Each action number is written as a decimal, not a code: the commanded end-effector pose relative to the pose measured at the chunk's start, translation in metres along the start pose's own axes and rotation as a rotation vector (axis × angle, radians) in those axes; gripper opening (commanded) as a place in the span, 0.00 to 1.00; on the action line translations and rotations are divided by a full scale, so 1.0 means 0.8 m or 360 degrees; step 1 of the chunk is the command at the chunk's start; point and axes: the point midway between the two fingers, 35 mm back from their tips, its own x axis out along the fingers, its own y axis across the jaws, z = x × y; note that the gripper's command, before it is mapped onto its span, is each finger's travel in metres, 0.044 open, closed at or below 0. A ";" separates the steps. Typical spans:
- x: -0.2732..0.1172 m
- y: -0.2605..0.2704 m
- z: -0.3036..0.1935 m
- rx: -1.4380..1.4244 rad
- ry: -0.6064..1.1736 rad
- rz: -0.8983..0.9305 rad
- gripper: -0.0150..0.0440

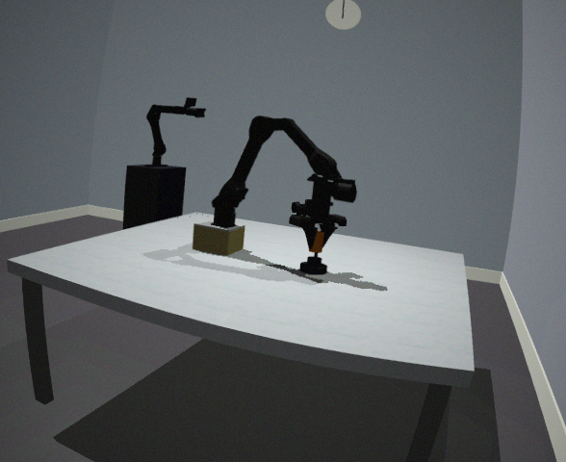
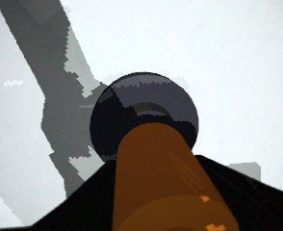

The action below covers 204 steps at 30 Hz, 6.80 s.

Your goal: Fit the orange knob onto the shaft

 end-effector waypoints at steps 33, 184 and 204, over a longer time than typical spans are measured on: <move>-0.002 0.002 0.001 0.3935 -0.0001 -0.0003 0.25; 0.002 -0.001 -0.001 0.4929 -0.0003 -0.0003 0.25; 0.004 -0.001 -0.001 0.4929 -0.0003 -0.0003 0.25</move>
